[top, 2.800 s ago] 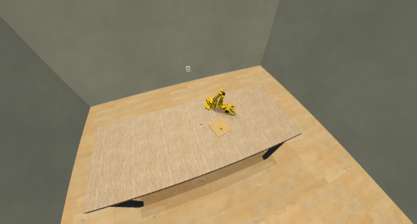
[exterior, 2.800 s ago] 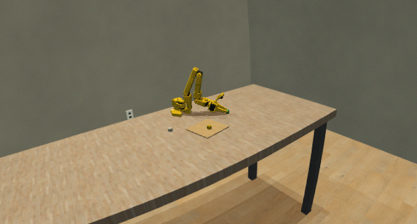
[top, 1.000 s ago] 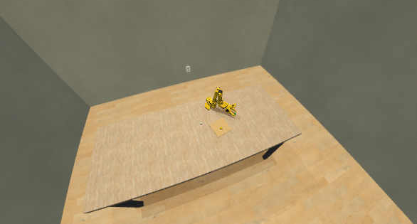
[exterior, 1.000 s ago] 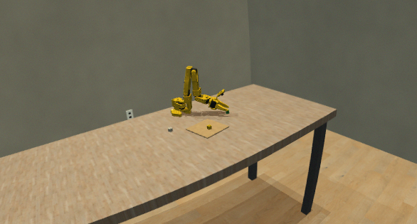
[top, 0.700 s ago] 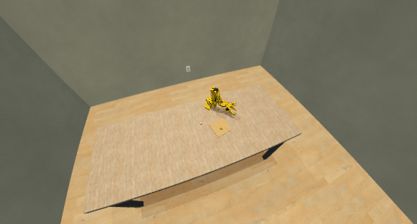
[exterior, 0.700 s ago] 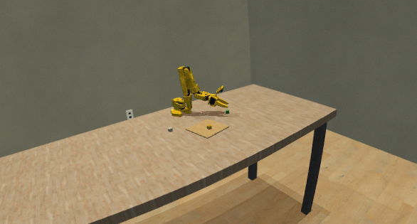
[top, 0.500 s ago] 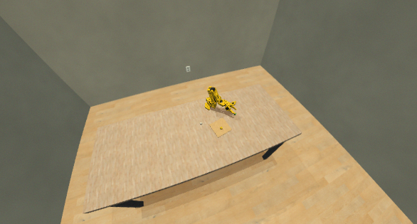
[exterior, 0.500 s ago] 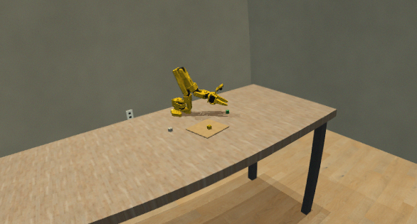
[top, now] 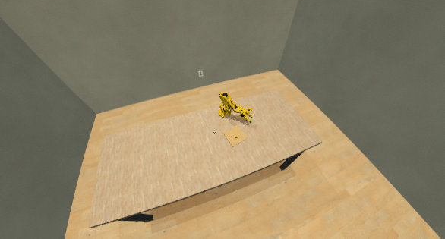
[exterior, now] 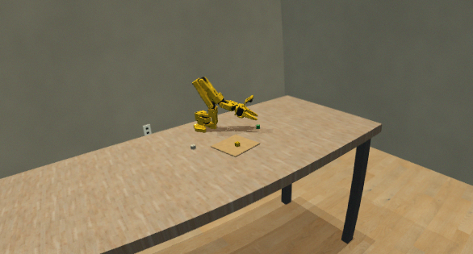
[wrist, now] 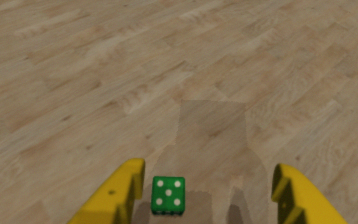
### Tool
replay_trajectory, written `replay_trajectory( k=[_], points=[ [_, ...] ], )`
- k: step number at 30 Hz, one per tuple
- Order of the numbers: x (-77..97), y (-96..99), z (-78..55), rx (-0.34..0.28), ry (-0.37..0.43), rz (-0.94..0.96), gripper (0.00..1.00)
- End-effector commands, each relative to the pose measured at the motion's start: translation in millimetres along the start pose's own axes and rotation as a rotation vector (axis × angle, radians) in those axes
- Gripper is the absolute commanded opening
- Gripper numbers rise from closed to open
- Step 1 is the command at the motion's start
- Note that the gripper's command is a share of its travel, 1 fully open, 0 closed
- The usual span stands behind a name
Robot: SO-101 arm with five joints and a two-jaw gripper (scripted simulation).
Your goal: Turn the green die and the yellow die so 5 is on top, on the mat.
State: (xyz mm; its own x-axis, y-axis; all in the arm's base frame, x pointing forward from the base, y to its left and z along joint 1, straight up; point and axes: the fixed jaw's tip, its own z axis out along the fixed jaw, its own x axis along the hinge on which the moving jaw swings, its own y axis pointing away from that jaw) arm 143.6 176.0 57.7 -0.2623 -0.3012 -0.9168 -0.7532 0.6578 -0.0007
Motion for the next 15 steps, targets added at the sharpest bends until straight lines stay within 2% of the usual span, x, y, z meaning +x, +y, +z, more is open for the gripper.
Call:
replay_trajectory(
  k=[1, 9, 15],
  points=[
    [-11.3, -2.4, 0.5, 0.01, -0.046, -0.001, 0.27],
    [-13.2, -2.4, 0.2, 0.01, -0.055, -0.001, 0.27],
    [-32.6, -2.4, -4.1, 0.01, -0.15, -0.002, 0.26]
  ],
)
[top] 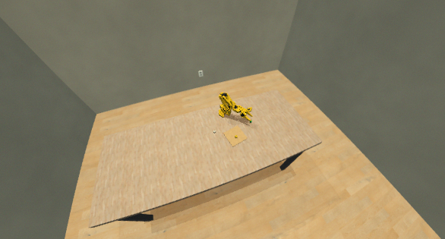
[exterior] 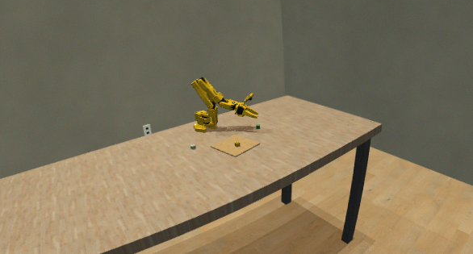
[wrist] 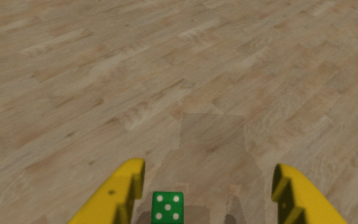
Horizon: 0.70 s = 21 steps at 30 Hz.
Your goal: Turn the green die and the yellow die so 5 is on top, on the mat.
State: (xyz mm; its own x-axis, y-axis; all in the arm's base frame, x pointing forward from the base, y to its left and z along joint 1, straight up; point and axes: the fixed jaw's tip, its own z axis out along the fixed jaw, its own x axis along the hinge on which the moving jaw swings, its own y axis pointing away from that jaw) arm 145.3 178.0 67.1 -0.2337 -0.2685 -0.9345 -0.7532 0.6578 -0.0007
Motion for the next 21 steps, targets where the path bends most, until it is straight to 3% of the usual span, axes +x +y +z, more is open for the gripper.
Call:
replay_trajectory(
  k=[1, 5, 7, 14, 21],
  points=[
    [-28.3, -2.5, -3.0, 0.01, -0.129, -0.002, 0.26],
    [-51.9, -2.5, -10.4, 0.011, -0.249, -0.003, 0.26],
    [-51.9, -2.5, -10.4, 0.011, -0.249, -0.003, 0.26],
    [-87.1, -2.5, -27.9, 0.012, -0.438, -0.003, 0.25],
    [-97.6, -2.4, -34.8, 0.012, -0.498, -0.004, 0.25]
  ],
)
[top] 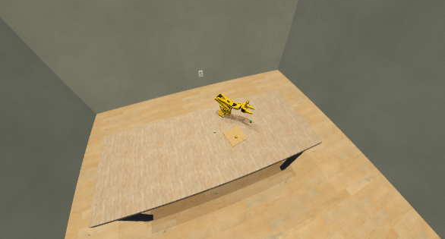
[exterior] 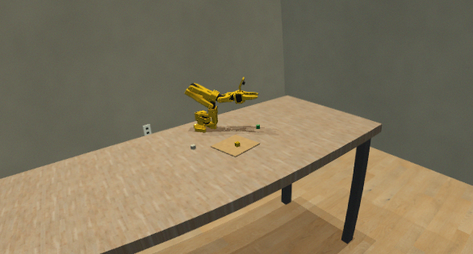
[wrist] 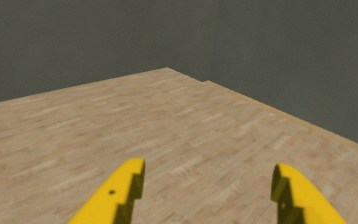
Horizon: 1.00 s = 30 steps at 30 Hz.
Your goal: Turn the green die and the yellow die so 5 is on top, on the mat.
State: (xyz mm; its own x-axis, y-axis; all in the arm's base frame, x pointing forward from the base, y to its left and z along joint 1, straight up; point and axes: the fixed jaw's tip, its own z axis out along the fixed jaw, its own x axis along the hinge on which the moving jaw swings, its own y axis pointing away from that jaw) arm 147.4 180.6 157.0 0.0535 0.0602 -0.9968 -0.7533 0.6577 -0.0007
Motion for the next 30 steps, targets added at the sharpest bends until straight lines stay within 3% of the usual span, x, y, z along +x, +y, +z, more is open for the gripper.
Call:
replay_trajectory(
  k=[1, 10, 20, 30],
  points=[
    [-13.7, -2.5, 0.0, 0.011, -0.054, -0.006, 0.25],
    [-13.6, -2.4, 1.0, 0.01, -0.046, -0.006, 0.25],
    [-12.8, -1.9, 7.8, 0.008, 0.015, -0.003, 0.25],
    [-10.1, 0.0, 24.0, 0.0, 0.195, 0.003, 0.25]
  ],
)
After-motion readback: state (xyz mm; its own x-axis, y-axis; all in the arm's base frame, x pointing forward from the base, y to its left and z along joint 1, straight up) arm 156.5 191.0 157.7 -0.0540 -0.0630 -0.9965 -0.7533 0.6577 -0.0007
